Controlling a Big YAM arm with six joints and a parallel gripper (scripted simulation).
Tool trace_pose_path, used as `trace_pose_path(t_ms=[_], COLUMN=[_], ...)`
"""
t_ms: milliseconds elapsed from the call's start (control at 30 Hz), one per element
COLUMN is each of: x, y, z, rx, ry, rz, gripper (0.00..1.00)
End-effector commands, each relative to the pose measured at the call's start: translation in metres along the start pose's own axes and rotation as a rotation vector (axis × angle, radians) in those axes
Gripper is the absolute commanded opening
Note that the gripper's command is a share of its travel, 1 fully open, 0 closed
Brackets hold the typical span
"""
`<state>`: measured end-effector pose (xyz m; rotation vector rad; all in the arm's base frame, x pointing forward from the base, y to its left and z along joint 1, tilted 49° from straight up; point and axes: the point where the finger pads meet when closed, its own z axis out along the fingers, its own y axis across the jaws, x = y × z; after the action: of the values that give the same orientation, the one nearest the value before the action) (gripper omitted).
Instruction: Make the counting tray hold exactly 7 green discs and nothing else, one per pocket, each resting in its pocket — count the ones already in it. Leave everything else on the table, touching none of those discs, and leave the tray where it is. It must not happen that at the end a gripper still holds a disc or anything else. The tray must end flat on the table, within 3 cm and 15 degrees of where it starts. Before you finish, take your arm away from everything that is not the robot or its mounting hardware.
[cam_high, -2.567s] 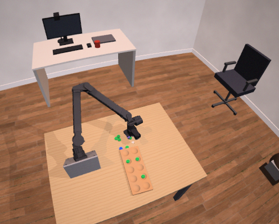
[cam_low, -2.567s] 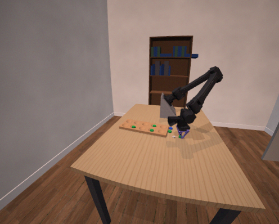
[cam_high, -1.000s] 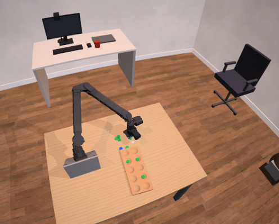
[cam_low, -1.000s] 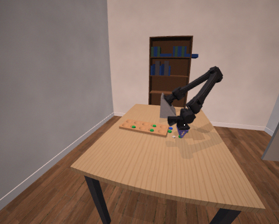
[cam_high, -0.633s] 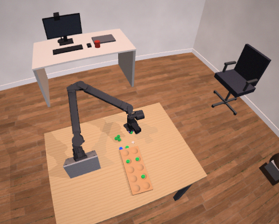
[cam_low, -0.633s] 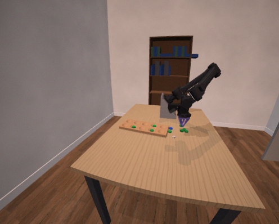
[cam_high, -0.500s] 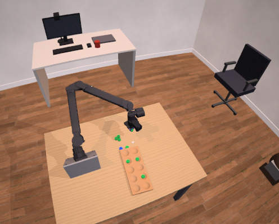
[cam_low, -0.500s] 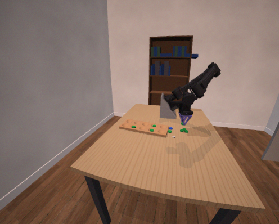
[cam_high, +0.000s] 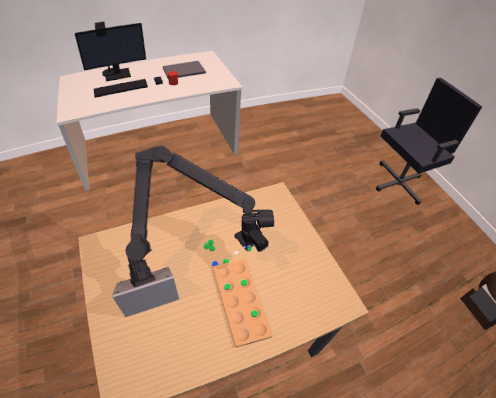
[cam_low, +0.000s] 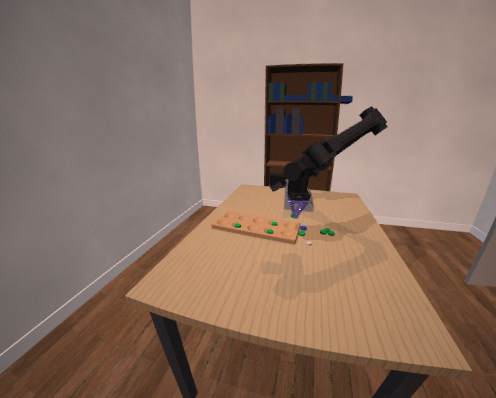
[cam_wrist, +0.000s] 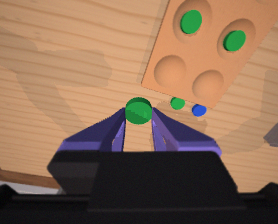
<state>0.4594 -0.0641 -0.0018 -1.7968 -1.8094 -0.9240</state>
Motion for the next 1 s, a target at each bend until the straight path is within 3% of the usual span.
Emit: trace_pose_path(t_ms=[0,233,267,300,433,500,600,700,767,800,833,867,900,967], x=[-0.060,-0.174,-0.179,-0.205,-0.265,-0.265,-0.304,-0.317,-0.309,-0.306,-0.305,-0.310,-0.302,-0.298], y=[0.008,-0.031,-0.032,-0.046,-0.088,-0.088,-0.121,-0.134,-0.125,-0.112,-0.112,-0.109,-0.132,-0.142], z=[-0.013,-0.014,-0.015,-0.014,-0.006,-0.006,0.002,0.006,0.018,0.000,0.003,0.008,0.037,0.066], rx=[-0.011,-0.004,-0.004,-0.003,-0.002,-0.002,-0.003,-0.005,0.020,0.004,0.003,-0.007,0.017,0.027], ry=[-0.015,-0.019,-0.019,-0.016,0.001,0.001,0.018,0.025,0.035,0.006,0.007,-0.010,0.037,0.055], rz=[-0.053,-0.052,-0.052,-0.053,-0.058,-0.058,-0.064,-0.067,-0.093,-0.117,-0.117,-0.131,-0.093,-0.058], gripper=[0.00,0.00,0.00,0.00,0.00,0.00,0.00,0.00,0.00,0.00,0.00,0.00,0.00,0.00])
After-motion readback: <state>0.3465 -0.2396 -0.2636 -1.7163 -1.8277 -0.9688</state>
